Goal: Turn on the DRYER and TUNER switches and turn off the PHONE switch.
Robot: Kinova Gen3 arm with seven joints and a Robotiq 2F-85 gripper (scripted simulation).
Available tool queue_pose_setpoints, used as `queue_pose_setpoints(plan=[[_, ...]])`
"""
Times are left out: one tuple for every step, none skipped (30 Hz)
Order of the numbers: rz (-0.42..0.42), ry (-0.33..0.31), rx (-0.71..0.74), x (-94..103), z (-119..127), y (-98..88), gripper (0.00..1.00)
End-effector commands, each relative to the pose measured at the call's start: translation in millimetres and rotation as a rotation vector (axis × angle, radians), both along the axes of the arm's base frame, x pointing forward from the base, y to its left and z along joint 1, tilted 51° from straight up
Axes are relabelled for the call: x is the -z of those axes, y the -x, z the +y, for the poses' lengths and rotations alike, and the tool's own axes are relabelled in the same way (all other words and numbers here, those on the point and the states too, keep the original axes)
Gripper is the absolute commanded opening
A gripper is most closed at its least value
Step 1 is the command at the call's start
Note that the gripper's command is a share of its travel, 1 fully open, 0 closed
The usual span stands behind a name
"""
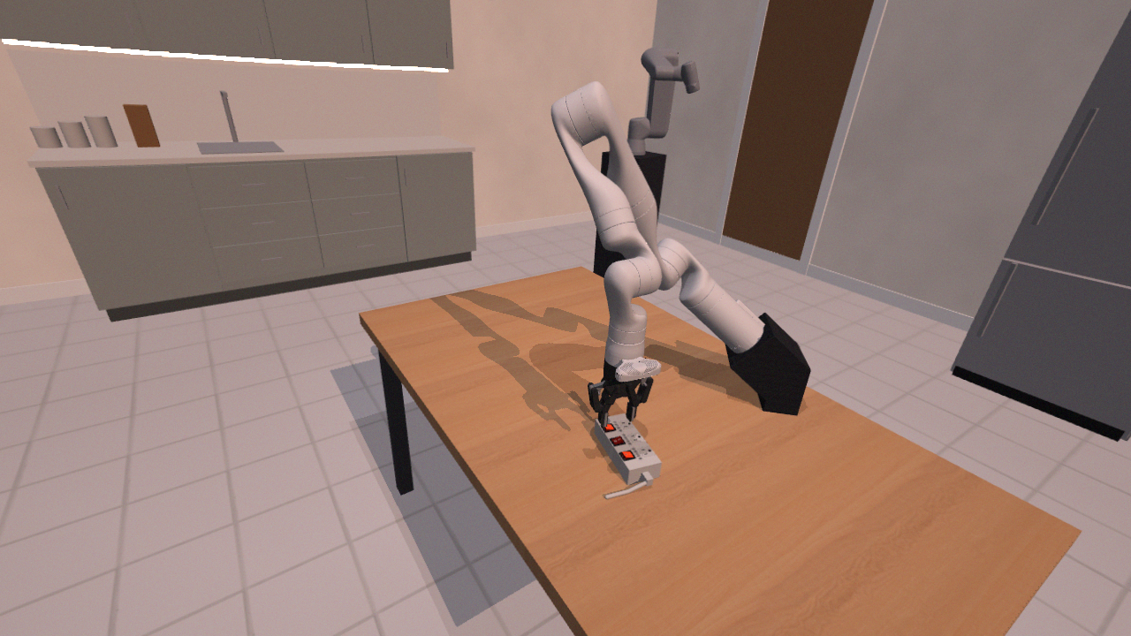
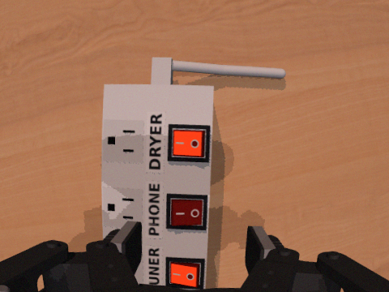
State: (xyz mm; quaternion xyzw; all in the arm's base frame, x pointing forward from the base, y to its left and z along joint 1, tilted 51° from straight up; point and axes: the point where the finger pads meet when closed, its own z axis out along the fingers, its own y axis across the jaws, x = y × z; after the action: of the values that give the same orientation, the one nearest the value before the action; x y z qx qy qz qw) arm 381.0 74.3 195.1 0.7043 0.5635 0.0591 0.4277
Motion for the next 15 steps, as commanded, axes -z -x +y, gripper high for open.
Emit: queue_pose_setpoints(plan=[[-0.001,-0.006,-0.007,-2.5,4.9,1.7,1.00],[-0.001,-0.006,-0.007,-4.2,6.4,3.2,1.00],[-0.001,-0.006,-0.007,-6.1,7.9,4.9,1.00],[-0.001,-0.006,-0.007,-8.1,9.7,6.8,1.00],[-0.001,-0.006,-0.007,-10.3,11.5,8.8,1.00],[-0.001,-0.006,-0.007,-12.7,13.5,10.9,1.00],[-0.001,-0.006,-0.007,-15.2,15.6,13.2,1.00],[-0.001,-0.006,-0.007,-17.8,17.7,15.5,1.00],[-0.001,-0.006,-0.007,-20.4,20.0,17.9,1.00],[-0.001,-0.006,-0.007,-23.1,22.2,20.4,1.00],[-0.001,-0.006,-0.007,-25.9,24.5,22.9,1.00],[-0.001,-0.006,-0.007,-28.6,26.9,25.4,1.00],[-0.001,-0.006,-0.007,-31.4,29.2,27.8,1.00],[-0.001,-0.006,-0.007,-34.1,31.4,30.3,1.00],[-0.001,-0.006,-0.007,-36.7,33.6,32.7,1.00]])
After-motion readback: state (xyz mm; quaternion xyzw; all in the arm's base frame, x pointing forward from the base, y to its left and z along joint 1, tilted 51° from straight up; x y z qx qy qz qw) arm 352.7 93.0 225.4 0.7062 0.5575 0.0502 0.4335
